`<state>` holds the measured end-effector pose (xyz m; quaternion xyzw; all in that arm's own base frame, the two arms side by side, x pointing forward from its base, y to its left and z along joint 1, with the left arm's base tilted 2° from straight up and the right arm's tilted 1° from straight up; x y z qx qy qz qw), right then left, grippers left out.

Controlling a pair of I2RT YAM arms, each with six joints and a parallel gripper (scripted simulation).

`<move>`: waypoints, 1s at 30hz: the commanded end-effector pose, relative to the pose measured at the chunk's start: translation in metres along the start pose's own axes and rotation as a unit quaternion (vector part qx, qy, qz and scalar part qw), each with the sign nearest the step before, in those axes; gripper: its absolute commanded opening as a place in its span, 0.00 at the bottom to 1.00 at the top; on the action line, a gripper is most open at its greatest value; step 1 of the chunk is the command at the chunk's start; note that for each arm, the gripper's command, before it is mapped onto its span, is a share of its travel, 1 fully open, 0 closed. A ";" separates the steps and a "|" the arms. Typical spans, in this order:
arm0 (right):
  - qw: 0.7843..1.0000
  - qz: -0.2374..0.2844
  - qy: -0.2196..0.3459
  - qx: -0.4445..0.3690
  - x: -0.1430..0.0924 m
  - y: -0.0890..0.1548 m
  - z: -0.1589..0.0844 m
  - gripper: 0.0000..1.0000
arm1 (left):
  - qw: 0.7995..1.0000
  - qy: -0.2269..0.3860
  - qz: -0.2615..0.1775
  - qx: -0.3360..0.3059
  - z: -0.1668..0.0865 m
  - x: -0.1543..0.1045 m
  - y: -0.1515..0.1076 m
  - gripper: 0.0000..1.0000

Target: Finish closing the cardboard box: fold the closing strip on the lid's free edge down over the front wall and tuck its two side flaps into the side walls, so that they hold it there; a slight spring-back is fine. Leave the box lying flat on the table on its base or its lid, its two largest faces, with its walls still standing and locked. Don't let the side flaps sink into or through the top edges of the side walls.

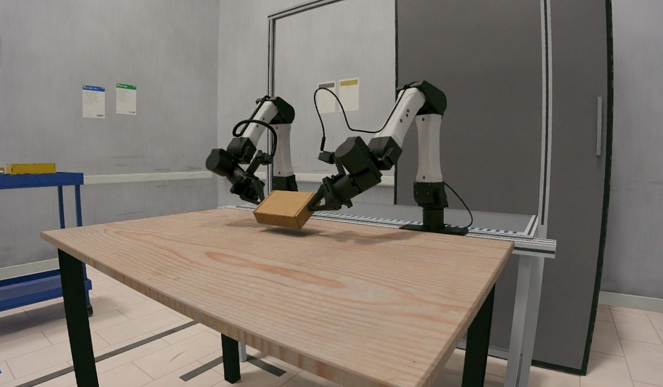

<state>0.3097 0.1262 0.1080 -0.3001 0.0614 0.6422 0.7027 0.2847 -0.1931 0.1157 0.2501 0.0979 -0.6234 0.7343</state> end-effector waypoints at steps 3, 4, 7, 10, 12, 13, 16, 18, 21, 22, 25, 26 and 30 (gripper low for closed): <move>1.000 -0.006 -0.014 -0.026 0.003 0.002 0.010 0.01 | 0.999 -0.017 0.006 0.037 0.011 0.001 -0.003 0.01; 0.999 -0.008 -0.014 -0.029 0.003 0.001 0.011 0.01 | 0.999 -0.017 0.007 0.038 0.010 0.001 -0.003 0.01; 0.999 -0.008 -0.014 -0.030 0.004 0.002 0.009 0.01 | 0.999 -0.017 0.009 0.041 0.010 0.002 -0.003 0.01; 0.999 -0.013 -0.014 -0.037 0.003 0.001 0.011 0.01 | 0.999 -0.019 0.011 0.047 0.011 0.001 -0.004 0.01; 0.999 -0.014 -0.014 -0.038 0.004 0.002 0.009 0.01 | 0.999 -0.016 0.012 0.047 0.008 0.003 -0.003 0.01; 0.999 -0.013 -0.013 -0.038 0.005 0.002 0.008 0.01 | 0.999 -0.017 0.014 0.050 0.009 0.002 -0.003 0.01; 0.999 -0.019 -0.014 -0.048 0.003 0.001 0.010 0.01 | 0.998 -0.018 0.018 0.057 0.010 0.002 -0.003 0.01; 0.999 -0.018 -0.013 -0.046 0.005 0.002 0.007 0.01 | 0.998 -0.017 0.019 0.059 0.009 0.002 -0.003 0.01; 0.998 -0.024 -0.013 -0.056 0.003 0.001 0.010 0.01 | 0.997 -0.018 0.023 0.065 0.010 0.002 -0.003 0.01; 0.998 -0.023 -0.013 -0.054 0.005 0.002 0.008 0.01 | 0.997 -0.017 0.023 0.066 0.009 0.002 -0.003 0.01; 0.998 -0.023 -0.013 -0.055 0.005 0.002 0.007 0.01 | 0.997 -0.018 0.025 0.068 0.009 0.002 -0.003 0.01; 0.998 -0.026 -0.013 -0.060 0.004 0.001 0.009 0.01 | 0.997 -0.020 0.024 0.069 0.010 0.002 -0.003 0.01; 0.998 -0.028 -0.013 -0.063 0.005 0.002 0.007 0.01 | 0.997 -0.018 0.029 0.076 0.009 0.002 -0.003 0.01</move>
Point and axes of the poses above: on each arm, the point where the finger pads meet when closed, its own x axis out along the fingers, its own y axis across the jaws, z = x × y, the point moved 4 cm from there along -x, back along the fingers, and after that the axes turned 3 degrees about -x, right-handed, at the moved point
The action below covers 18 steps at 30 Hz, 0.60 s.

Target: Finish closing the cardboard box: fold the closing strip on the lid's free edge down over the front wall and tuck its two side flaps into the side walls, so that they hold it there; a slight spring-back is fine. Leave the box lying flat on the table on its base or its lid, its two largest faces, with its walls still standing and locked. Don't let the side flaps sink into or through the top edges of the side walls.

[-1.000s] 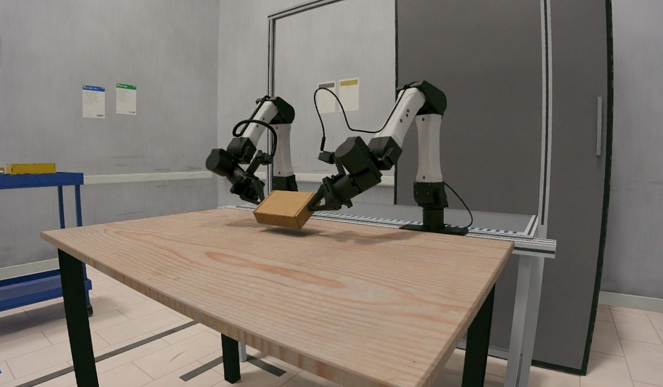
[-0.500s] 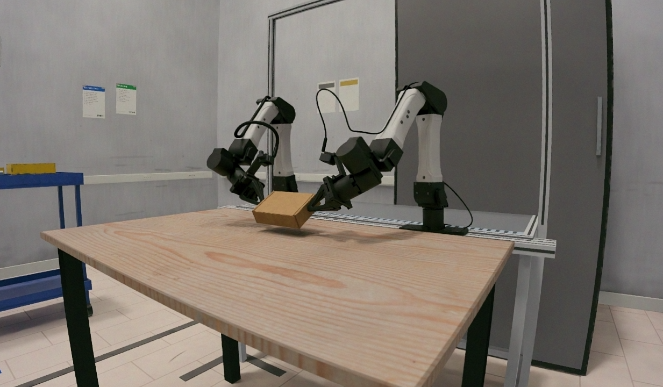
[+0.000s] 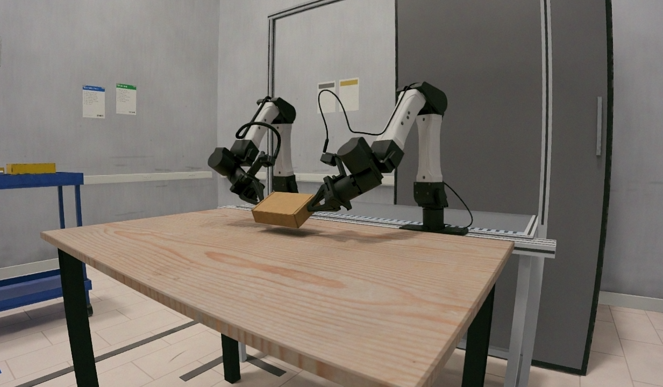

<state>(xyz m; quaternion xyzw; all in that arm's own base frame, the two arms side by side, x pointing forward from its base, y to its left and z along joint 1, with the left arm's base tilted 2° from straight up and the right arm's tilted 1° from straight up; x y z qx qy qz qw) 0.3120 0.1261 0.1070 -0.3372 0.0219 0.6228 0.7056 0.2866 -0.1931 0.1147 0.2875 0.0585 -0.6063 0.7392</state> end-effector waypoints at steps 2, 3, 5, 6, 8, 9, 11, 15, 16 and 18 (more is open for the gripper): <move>1.000 -0.004 -0.015 -0.021 0.003 0.001 0.012 0.01 | 0.999 -0.019 0.003 0.031 0.012 0.001 -0.003 0.01; 1.000 -0.004 -0.015 -0.022 0.003 0.002 0.011 0.01 | 0.999 -0.019 0.005 0.033 0.012 0.001 -0.003 0.01; 1.000 -0.004 -0.015 -0.022 0.004 0.003 0.009 0.01 | 0.999 -0.018 0.005 0.033 0.010 0.002 -0.003 0.01; 1.000 -0.007 -0.015 -0.027 0.003 0.002 0.011 0.01 | 0.999 -0.018 0.005 0.035 0.010 0.002 -0.004 0.01; 0.999 -0.007 -0.015 -0.027 0.004 0.002 0.010 0.01 | 0.999 -0.018 0.008 0.038 0.011 0.001 -0.003 0.01; 0.999 -0.007 -0.015 -0.027 0.004 0.003 0.009 0.01 | 0.999 -0.018 0.009 0.040 0.011 0.001 -0.003 0.01; 0.999 -0.009 -0.015 -0.031 0.004 0.002 0.010 0.01 | 0.999 -0.019 0.010 0.042 0.011 0.001 -0.003 0.01; 0.999 -0.010 -0.015 -0.034 0.004 0.003 0.009 0.01 | 0.999 -0.019 0.011 0.045 0.011 0.002 -0.003 0.01; 0.999 -0.011 -0.015 -0.035 0.004 0.003 0.009 0.01 | 0.999 -0.018 0.011 0.045 0.010 0.002 -0.003 0.01; 0.999 -0.015 -0.015 -0.041 0.003 0.001 0.011 0.01 | 0.999 -0.019 0.013 0.048 0.010 0.002 -0.004 0.01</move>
Point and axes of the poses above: on each arm, the point where the finger pads meet when closed, its own x axis out along the fingers, its own y axis across the jaws, z = x × y, the point moved 4 cm from there along -x, back along the fingers, and after that the axes turned 3 degrees about -x, right-handed, at the moved point
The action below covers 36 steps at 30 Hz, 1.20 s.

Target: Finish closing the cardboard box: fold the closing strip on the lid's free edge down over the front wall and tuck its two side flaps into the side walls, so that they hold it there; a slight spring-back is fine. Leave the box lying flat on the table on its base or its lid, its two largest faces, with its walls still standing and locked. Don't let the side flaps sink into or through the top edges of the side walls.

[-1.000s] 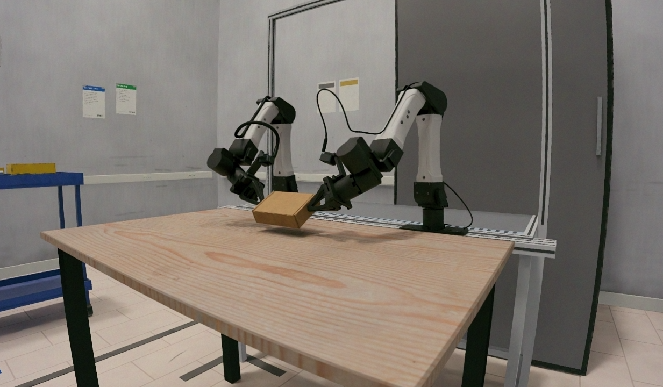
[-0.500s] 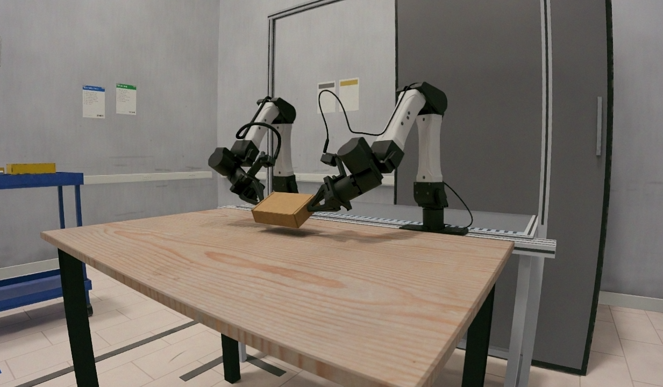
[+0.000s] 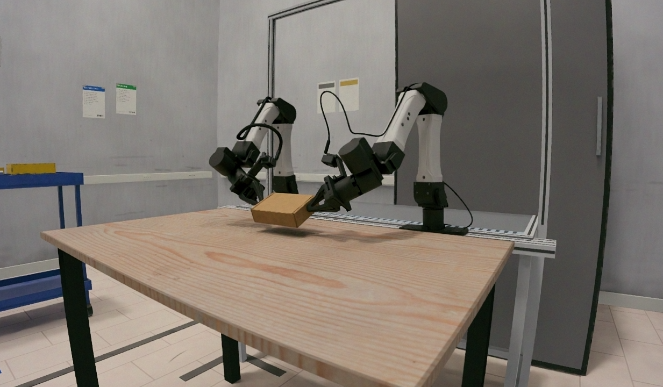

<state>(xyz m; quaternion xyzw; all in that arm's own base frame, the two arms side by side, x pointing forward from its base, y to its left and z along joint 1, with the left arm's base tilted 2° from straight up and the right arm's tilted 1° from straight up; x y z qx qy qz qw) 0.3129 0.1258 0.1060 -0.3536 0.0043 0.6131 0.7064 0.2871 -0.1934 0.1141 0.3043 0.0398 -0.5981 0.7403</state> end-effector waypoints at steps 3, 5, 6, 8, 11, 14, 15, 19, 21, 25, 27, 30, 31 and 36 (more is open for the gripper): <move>1.000 -0.001 -0.016 -0.019 0.003 0.003 0.010 0.01 | 0.999 -0.018 0.003 0.029 0.011 0.001 -0.003 0.01; 1.000 -0.004 -0.016 -0.024 0.003 0.001 0.012 0.01 | 0.999 -0.019 0.004 0.031 0.011 0.001 -0.003 0.01; 1.000 -0.005 -0.016 -0.025 0.003 0.002 0.011 0.01 | 0.999 -0.019 0.005 0.032 0.011 0.001 -0.003 0.01; 1.000 -0.004 -0.016 -0.024 0.004 0.003 0.010 0.01 | 0.999 -0.019 0.006 0.034 0.012 0.001 -0.003 0.01; 1.000 -0.005 -0.016 -0.026 0.003 0.002 0.010 0.01 | 0.999 -0.019 0.007 0.035 0.012 0.001 -0.003 0.01; 0.999 -0.007 -0.016 -0.029 0.003 0.002 0.011 0.01 | 0.999 -0.019 0.007 0.036 0.011 0.001 -0.004 0.01; 0.999 -0.006 -0.016 -0.028 0.004 0.003 0.010 0.01 | 0.999 -0.019 0.007 0.037 0.011 0.001 -0.003 0.01; 0.999 -0.009 -0.016 -0.034 0.003 0.002 0.011 0.01 | 0.999 -0.019 0.008 0.039 0.010 0.002 -0.003 0.01; 0.999 -0.009 -0.016 -0.033 0.004 0.003 0.010 0.01 | 0.999 -0.018 0.008 0.039 0.010 0.002 -0.004 0.01; 0.999 -0.011 -0.016 -0.037 0.003 0.002 0.011 0.01 | 0.999 -0.018 0.009 0.040 0.009 0.003 -0.004 0.01; 0.999 -0.010 -0.015 -0.035 0.004 0.003 0.009 0.01 | 0.999 -0.018 0.009 0.040 0.009 0.003 -0.004 0.01; 0.999 -0.011 -0.016 -0.036 0.004 0.003 0.010 0.01 | 0.999 -0.018 0.009 0.040 0.008 0.003 -0.004 0.01; 0.999 -0.012 -0.016 -0.038 0.003 0.003 0.010 0.01 | 0.999 -0.017 0.008 0.040 0.007 0.003 -0.005 0.01; 0.999 -0.012 -0.015 -0.038 0.004 0.002 0.010 0.01 | 0.999 -0.017 0.008 0.040 0.006 0.004 -0.005 0.01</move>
Point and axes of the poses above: on each arm, the point where the finger pads meet when closed, its own x axis out along the fingers, its own y axis across the jaws, z = x × y, the point moved 4 cm from there along -x, back along the fingers, and after that the axes turned 3 degrees about -x, right-handed, at the moved point
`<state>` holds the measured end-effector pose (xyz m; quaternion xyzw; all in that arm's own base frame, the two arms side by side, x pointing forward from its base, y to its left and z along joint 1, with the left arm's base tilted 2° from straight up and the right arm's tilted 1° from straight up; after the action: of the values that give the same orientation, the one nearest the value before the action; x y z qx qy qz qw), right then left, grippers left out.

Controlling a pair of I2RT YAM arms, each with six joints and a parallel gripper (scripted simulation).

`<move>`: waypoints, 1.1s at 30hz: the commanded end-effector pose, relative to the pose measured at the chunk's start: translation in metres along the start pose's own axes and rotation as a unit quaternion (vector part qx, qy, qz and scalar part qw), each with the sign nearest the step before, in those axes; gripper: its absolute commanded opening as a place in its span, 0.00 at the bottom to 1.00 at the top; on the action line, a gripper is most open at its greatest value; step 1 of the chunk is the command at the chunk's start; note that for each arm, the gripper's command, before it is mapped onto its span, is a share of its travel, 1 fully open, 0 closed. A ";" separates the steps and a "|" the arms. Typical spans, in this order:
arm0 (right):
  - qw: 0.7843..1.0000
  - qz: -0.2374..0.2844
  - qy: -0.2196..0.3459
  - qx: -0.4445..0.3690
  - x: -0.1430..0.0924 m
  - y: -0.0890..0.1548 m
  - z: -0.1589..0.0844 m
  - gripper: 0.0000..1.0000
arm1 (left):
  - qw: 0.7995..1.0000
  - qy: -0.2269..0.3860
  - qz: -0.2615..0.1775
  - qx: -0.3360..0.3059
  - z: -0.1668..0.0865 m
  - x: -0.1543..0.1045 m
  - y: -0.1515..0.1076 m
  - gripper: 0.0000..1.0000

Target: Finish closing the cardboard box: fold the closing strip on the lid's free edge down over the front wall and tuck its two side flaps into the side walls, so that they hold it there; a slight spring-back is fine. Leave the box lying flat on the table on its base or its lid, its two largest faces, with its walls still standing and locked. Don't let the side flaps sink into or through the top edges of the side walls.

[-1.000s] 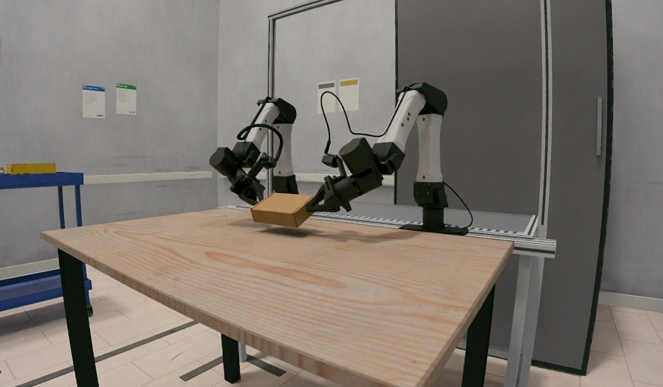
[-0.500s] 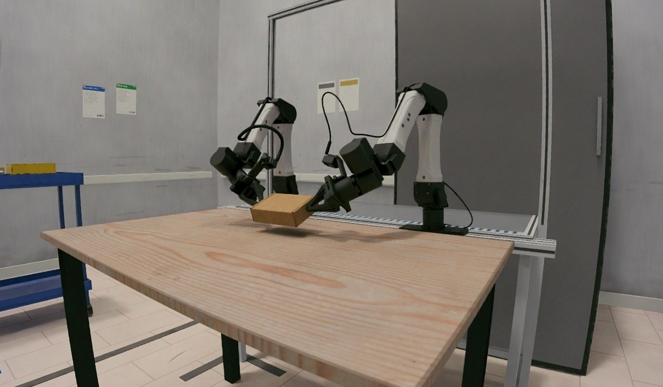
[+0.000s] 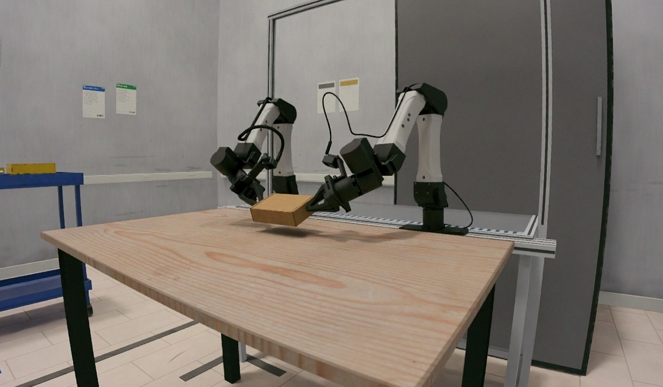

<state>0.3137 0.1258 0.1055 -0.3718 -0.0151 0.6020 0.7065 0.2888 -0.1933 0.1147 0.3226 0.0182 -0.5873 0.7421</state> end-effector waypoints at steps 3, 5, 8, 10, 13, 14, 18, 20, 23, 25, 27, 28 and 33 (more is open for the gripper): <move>1.000 0.003 -0.017 -0.013 0.003 0.003 0.011 0.01 | 1.000 -0.015 -0.009 0.013 0.006 0.004 -0.007 0.01; 1.000 0.003 -0.017 -0.013 0.003 0.003 0.012 0.01 | 1.000 -0.015 -0.010 0.012 0.006 0.004 -0.007 0.01; 1.000 0.003 -0.017 -0.013 0.003 0.003 0.011 0.01 | 1.000 -0.014 -0.011 0.010 0.004 0.005 -0.008 0.01; 1.000 0.004 -0.017 -0.012 0.003 0.004 0.011 0.01 | 1.000 -0.013 -0.012 0.009 0.003 0.006 -0.008 0.01; 1.000 0.006 -0.017 -0.007 0.005 0.006 0.008 0.01 | 1.000 -0.013 -0.012 0.009 0.003 0.005 -0.009 0.01; 1.000 0.008 -0.017 -0.005 0.006 0.007 0.006 0.01 | 1.000 -0.013 -0.012 0.009 0.003 0.006 -0.008 0.01; 1.000 0.012 -0.016 0.003 0.008 0.010 0.002 0.01 | 1.000 -0.013 -0.011 0.009 0.002 0.007 -0.008 0.01; 1.000 0.010 -0.016 0.000 0.008 0.009 0.002 0.01 | 1.000 -0.013 -0.013 0.007 0.001 0.006 -0.011 0.01; 1.000 0.012 -0.016 0.004 0.009 0.011 0.000 0.01 | 1.000 -0.013 -0.012 0.007 0.000 0.008 -0.011 0.01; 1.000 0.012 -0.016 0.003 0.009 0.011 0.001 0.01 | 1.000 -0.012 -0.014 0.005 -0.001 0.008 -0.013 0.01; 1.000 0.012 -0.016 0.003 0.009 0.011 0.001 0.01 | 1.000 -0.019 -0.003 0.019 0.006 0.007 -0.002 0.01; 1.000 0.011 -0.016 0.003 0.010 0.011 0.000 0.01 | 1.000 -0.016 -0.008 0.012 0.002 0.009 -0.006 0.01; 1.000 0.011 -0.016 0.003 0.011 0.013 -0.002 0.01 | 1.000 -0.013 -0.011 0.008 -0.002 0.009 -0.012 0.01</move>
<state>0.3133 0.1261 0.0974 -0.3720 -0.0134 0.6023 0.7061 0.2879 -0.1937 0.1047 0.3226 0.0220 -0.5881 0.7414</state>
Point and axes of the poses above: on each arm, the point where the finger pads meet when closed, its own x axis out along the fingers, its own y axis across the jaws, z = x × y, the point moved 4 cm from there along -x, back along the fingers, and after that the axes turned 3 degrees about -x, right-handed, at the moved point
